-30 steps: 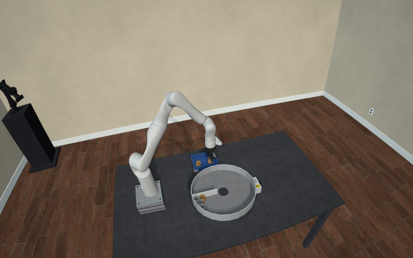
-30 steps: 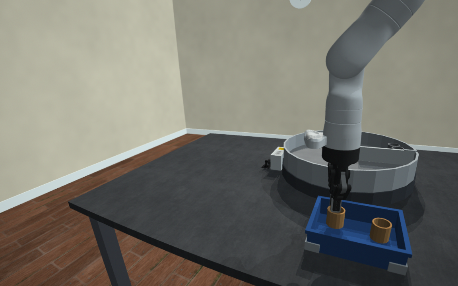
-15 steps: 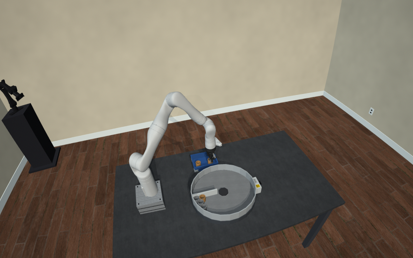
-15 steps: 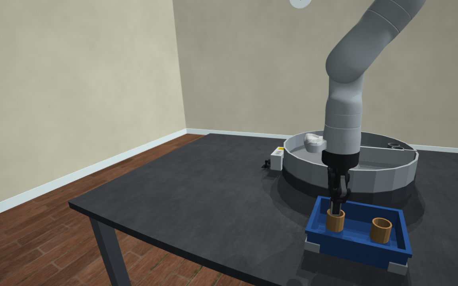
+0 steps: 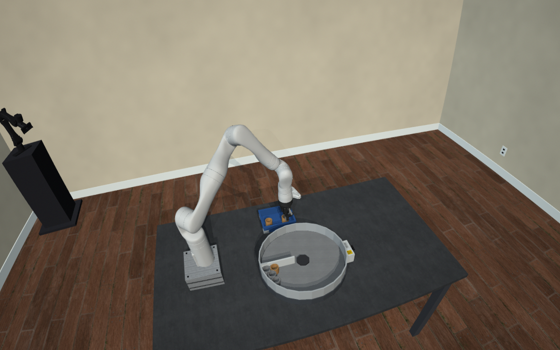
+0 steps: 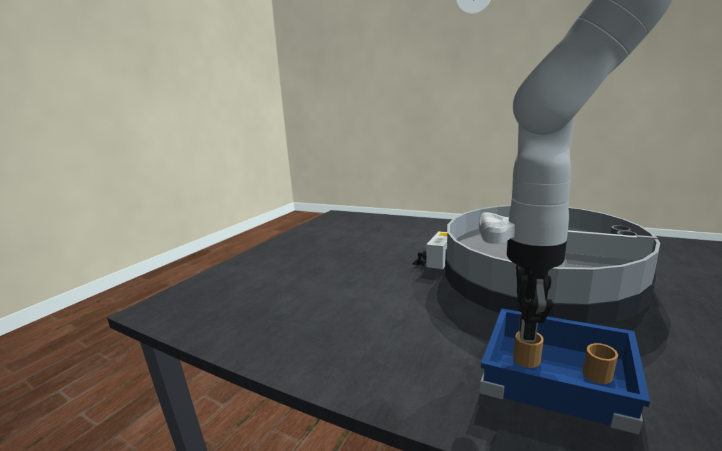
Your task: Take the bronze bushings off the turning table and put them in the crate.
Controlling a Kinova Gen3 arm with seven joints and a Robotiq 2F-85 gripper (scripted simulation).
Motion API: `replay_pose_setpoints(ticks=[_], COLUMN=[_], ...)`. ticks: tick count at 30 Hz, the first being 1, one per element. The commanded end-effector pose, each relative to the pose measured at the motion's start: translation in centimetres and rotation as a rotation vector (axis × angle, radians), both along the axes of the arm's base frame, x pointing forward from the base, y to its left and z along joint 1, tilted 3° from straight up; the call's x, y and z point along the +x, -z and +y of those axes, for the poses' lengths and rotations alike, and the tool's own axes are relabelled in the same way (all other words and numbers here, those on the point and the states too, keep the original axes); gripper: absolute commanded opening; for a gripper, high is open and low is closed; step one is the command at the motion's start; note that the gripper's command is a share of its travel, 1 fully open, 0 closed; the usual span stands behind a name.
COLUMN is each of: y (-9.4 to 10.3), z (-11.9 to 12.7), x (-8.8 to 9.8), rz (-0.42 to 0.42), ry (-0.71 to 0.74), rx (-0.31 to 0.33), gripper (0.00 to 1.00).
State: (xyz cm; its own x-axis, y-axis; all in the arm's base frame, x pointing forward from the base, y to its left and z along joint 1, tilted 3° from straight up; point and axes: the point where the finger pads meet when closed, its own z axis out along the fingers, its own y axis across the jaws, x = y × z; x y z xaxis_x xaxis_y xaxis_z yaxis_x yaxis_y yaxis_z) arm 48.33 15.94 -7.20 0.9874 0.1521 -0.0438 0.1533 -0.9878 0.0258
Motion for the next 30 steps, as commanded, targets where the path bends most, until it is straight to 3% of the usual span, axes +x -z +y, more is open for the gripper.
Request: replay_pose_setpoints(ticks=[1,4,5,30], y=[-0.08,-0.08,-0.09,-0.09], z=[0.02,0.02,0.03,0.03], x=[0.07,0.07,0.07,0.07], rz=[-0.002,-0.002,-0.002,-0.002], ry=[0.000,0.000,0.000,0.000], rx=[0.001,0.001,0.001,0.001], gripper=[0.00,0.00,0.19,0.19])
